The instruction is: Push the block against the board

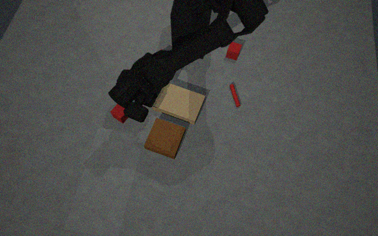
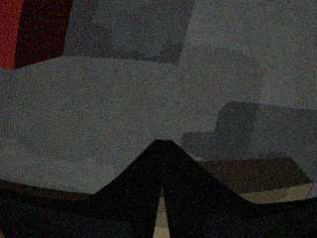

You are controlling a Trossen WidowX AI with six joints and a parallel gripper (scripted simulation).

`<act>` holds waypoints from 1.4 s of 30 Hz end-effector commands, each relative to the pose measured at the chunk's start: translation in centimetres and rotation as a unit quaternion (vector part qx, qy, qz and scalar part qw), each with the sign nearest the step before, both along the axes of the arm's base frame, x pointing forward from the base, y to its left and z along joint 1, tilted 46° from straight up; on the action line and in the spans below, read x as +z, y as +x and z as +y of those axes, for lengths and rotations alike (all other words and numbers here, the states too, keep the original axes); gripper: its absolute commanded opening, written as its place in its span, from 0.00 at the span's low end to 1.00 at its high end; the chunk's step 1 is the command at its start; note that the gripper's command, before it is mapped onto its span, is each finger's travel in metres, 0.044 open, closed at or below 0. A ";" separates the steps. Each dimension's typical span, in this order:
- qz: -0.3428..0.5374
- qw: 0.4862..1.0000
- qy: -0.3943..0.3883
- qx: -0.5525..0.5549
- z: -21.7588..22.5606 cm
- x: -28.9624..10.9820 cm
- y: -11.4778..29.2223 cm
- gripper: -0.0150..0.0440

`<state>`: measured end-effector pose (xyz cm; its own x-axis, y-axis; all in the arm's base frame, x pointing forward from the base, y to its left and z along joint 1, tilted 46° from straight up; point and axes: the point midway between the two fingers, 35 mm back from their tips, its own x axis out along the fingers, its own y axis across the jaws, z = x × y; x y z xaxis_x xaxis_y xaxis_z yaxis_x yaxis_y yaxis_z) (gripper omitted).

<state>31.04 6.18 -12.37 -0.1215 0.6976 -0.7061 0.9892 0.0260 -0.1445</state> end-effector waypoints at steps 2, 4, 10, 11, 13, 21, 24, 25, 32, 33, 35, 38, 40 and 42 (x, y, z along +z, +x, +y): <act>0.003 1.000 0.004 0.002 0.9 0.5 -0.1 0.25; 0.003 1.000 0.004 0.002 1.1 0.7 -0.1 0.25; 0.003 1.000 0.003 0.002 0.7 0.3 -0.1 0.25; 0.003 1.000 0.003 0.002 0.6 0.2 -0.1 0.25; 0.003 1.000 0.003 0.002 0.4 0.0 0.0 0.25; 0.003 1.000 0.003 0.002 -0.6 -0.9 0.0 0.25; 0.003 1.000 0.003 0.002 -0.9 -1.3 0.0 0.25; 0.003 1.000 0.003 0.002 -1.0 -1.4 -0.1 0.25; 0.003 1.000 0.004 0.002 -1.8 -2.2 -0.1 0.25; 0.003 1.000 0.004 0.003 -2.0 -2.3 -0.1 0.25; 0.003 1.000 0.004 0.003 -2.2 -2.6 -0.2 0.25; 0.003 1.000 0.004 0.003 -2.5 -2.9 -0.2 0.25; 0.001 1.000 0.006 0.001 -2.5 -2.5 -0.1 0.25; 0.000 1.000 0.004 0.003 -4.2 -0.8 0.4 0.25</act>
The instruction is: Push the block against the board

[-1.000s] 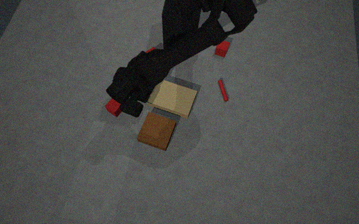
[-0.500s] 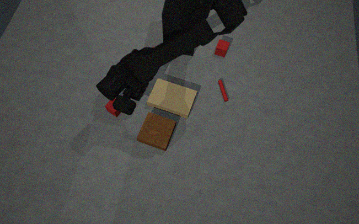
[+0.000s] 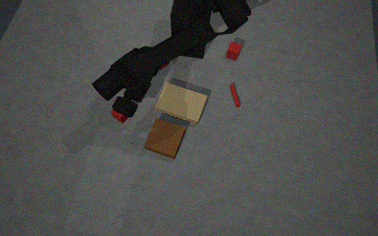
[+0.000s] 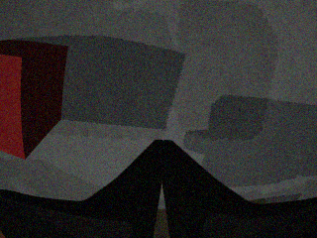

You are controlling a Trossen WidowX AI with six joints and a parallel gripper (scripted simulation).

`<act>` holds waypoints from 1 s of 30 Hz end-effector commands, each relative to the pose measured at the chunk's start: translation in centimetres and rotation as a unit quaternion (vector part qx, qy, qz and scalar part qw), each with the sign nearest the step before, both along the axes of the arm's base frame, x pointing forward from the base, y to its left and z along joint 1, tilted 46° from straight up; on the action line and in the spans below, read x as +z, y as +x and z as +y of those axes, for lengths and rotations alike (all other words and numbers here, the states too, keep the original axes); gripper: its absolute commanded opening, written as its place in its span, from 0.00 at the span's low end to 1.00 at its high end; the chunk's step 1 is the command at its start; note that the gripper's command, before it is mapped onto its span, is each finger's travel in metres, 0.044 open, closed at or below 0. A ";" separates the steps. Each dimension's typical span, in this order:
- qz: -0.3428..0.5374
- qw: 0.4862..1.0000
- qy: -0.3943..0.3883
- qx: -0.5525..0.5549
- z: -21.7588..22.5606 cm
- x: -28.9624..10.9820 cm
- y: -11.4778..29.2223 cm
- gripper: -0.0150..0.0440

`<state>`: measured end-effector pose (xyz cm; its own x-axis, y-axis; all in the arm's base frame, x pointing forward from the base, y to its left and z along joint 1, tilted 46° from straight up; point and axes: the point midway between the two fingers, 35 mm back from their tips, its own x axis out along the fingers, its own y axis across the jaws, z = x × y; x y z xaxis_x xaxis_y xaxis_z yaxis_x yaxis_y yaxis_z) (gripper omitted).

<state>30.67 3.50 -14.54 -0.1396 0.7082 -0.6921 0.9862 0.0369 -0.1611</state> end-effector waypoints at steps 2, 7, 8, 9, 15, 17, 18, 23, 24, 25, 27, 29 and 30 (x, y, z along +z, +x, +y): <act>-0.007 1.000 -0.005 -0.002 -3.3 3.1 0.9 0.25; -0.014 1.000 -0.005 -0.008 -3.4 3.2 1.2 0.25; -0.015 1.000 -0.005 -0.005 -3.2 3.5 0.8 0.25; -0.017 1.000 -0.004 -0.001 -2.9 3.9 0.3 0.25; -0.025 0.999 -0.001 0.019 -1.7 5.7 -2.5 0.25; -0.026 1.000 -0.001 0.019 -0.8 4.8 -2.6 0.25; -0.026 1.000 -0.001 0.019 0.3 3.7 -2.7 0.25; -0.025 1.000 0.001 0.019 2.3 1.9 -3.3 0.25; -0.025 1.000 0.001 0.019 2.3 1.9 -3.3 0.25; -0.025 1.000 0.001 0.019 2.3 1.9 -3.3 0.25; -0.025 1.000 0.001 0.019 2.4 2.0 -3.3 0.25; -0.025 1.000 0.001 0.019 2.5 2.2 -3.2 0.25; -0.025 1.000 0.001 0.019 2.7 2.3 -3.2 0.25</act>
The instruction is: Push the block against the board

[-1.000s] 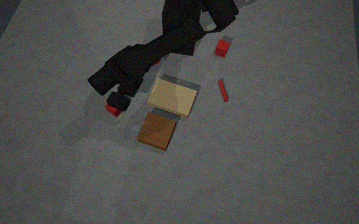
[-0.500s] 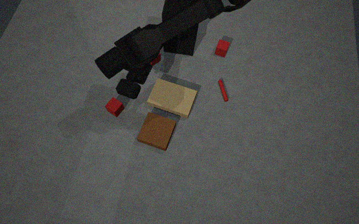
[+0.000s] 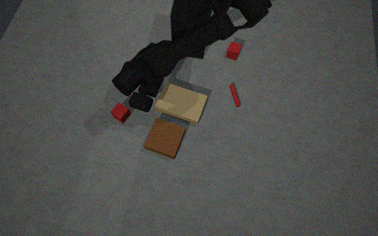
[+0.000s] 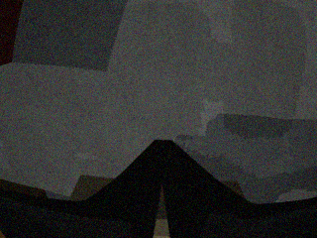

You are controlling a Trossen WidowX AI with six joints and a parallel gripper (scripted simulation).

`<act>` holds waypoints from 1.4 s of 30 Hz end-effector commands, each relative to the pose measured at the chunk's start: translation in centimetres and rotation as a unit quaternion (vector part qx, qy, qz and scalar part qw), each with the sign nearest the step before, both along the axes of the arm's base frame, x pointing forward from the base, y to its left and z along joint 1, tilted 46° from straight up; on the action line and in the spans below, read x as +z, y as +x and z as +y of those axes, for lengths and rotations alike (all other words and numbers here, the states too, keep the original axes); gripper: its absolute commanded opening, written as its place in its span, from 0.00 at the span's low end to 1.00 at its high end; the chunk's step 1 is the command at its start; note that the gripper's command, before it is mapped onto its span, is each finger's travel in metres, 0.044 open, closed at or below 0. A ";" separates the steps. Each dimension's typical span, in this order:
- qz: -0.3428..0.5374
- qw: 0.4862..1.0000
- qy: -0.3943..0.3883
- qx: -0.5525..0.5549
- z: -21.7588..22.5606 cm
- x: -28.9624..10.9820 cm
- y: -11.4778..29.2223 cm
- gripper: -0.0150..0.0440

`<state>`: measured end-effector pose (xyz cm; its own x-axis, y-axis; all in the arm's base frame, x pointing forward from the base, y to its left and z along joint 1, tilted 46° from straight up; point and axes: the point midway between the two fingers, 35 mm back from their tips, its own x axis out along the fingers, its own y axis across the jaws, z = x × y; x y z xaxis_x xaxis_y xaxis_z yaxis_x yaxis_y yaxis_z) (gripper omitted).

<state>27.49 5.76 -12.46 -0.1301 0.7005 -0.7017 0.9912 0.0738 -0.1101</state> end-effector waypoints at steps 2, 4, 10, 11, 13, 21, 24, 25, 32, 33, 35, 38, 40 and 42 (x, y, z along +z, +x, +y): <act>0.001 1.000 0.002 0.000 0.6 0.4 0.0 0.25; 0.001 1.000 0.002 0.000 0.8 0.7 0.0 0.25; 0.001 1.000 0.002 0.000 1.5 1.4 0.1 0.25; 0.001 1.000 0.002 0.000 1.7 1.5 0.1 0.25; 0.001 1.000 0.003 0.000 1.9 1.7 0.1 0.25; 0.001 1.000 0.003 0.000 2.9 2.6 0.1 0.25; 0.001 1.000 0.003 0.000 2.7 2.5 0.1 0.25; 0.001 1.000 0.003 0.000 2.7 2.4 0.1 0.25; 0.001 1.000 0.002 0.000 1.9 1.7 0.2 0.25; 0.001 1.000 0.002 0.000 1.8 1.6 0.3 0.25; 0.001 1.000 0.002 0.000 1.5 1.3 0.3 0.25; 0.001 1.000 0.002 0.000 1.2 1.0 0.3 0.25; 0.001 1.000 0.002 0.000 0.9 0.7 0.3 0.25; 0.001 1.000 0.002 0.000 0.7 0.5 0.3 0.25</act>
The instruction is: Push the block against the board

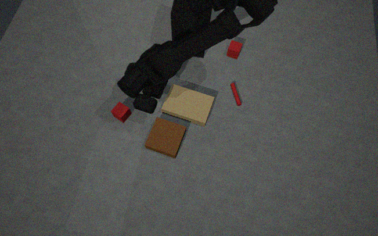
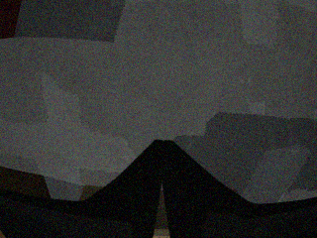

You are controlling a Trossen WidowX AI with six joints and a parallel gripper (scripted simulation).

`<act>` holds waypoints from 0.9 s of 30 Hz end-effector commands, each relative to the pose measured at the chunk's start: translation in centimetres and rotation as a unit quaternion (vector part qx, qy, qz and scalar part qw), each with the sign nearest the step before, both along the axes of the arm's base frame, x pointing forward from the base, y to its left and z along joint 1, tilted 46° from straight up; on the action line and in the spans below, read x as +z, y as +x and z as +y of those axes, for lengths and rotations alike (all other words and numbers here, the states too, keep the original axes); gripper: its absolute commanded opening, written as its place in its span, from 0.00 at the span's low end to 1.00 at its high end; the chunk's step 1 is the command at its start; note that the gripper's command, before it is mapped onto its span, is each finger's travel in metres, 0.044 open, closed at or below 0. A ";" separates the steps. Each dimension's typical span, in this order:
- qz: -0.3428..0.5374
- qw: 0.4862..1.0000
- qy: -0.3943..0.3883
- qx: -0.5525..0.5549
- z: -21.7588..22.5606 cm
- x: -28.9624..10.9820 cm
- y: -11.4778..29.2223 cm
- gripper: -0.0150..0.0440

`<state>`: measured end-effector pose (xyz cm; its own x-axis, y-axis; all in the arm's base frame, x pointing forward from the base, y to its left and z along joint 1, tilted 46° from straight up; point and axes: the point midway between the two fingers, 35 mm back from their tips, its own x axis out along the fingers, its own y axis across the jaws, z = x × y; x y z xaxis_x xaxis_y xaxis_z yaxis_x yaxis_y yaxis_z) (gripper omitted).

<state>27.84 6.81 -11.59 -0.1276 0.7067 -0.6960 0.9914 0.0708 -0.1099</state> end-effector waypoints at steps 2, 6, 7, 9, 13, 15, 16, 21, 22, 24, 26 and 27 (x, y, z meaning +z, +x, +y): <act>0.000 1.000 -0.002 0.002 -0.6 -0.6 0.0 0.25; 0.000 1.000 -0.002 0.002 -1.0 -1.1 0.0 0.25; 0.000 1.000 -0.002 0.002 -1.2 -1.2 0.0 0.25; 0.000 1.000 -0.002 0.002 -1.4 -1.4 0.0 0.25; 0.000 1.000 -0.002 0.002 -1.8 -1.9 -0.1 0.25; 0.000 1.000 0.000 0.000 -1.8 -1.4 0.1 0.25; 0.000 1.000 -0.001 0.000 -2.5 -0.8 0.2 0.25; 0.000 1.000 -0.003 0.002 -5.5 2.2 0.7 0.25; 0.000 1.000 -0.003 0.002 -5.5 2.2 0.7 0.25; -0.009 1.000 -0.003 -0.003 -5.4 2.0 1.1 0.25; -0.025 1.000 -0.001 0.012 -5.1 2.4 1.0 0.25; -0.037 0.999 0.001 0.025 -4.9 2.7 0.9 0.25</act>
